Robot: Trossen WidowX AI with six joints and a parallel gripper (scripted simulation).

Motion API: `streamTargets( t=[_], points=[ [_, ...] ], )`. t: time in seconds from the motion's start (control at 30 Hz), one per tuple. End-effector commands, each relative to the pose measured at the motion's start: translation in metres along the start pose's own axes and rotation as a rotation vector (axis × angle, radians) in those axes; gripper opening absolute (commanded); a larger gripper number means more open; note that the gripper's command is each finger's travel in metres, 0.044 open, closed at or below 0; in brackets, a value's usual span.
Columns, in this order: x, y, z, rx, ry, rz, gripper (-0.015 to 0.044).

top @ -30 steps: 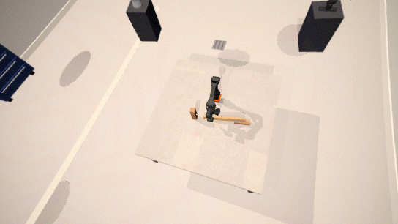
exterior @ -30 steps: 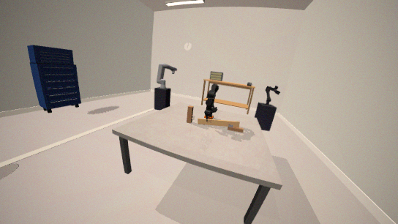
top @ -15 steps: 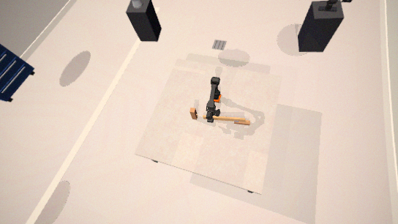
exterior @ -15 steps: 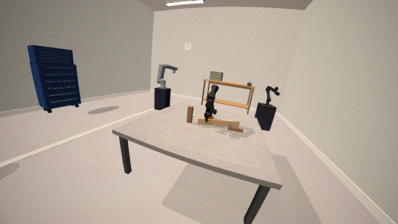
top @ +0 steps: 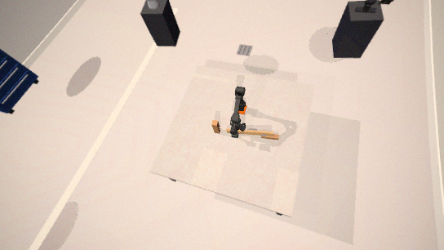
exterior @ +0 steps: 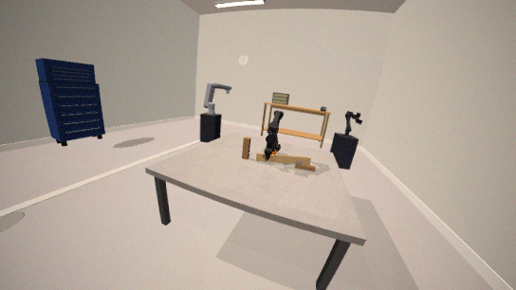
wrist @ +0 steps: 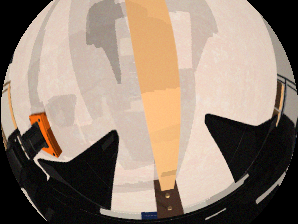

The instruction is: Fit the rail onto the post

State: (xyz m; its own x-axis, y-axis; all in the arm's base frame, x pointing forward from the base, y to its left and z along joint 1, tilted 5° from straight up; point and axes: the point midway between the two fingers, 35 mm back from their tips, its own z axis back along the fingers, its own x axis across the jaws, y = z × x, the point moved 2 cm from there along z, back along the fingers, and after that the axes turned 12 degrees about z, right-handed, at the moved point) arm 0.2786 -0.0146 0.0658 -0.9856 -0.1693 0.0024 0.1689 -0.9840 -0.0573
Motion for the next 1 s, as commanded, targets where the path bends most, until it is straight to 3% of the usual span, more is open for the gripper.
streamTargets(
  t=[0.0,0.2,0.7,0.97],
  points=[
    [0.0019,-0.0007,-0.0108,-0.005,-0.012,-0.003,0.0440],
    [0.0028,-0.0009,-0.0178,-0.005,-0.012,-0.002,0.0440],
    [0.0028,-0.0009,-0.0178,-0.005,-0.012,-0.002,0.0046],
    [0.0028,-0.0009,-0.0178,-0.005,-0.012,-0.002,0.0000]
  ],
)
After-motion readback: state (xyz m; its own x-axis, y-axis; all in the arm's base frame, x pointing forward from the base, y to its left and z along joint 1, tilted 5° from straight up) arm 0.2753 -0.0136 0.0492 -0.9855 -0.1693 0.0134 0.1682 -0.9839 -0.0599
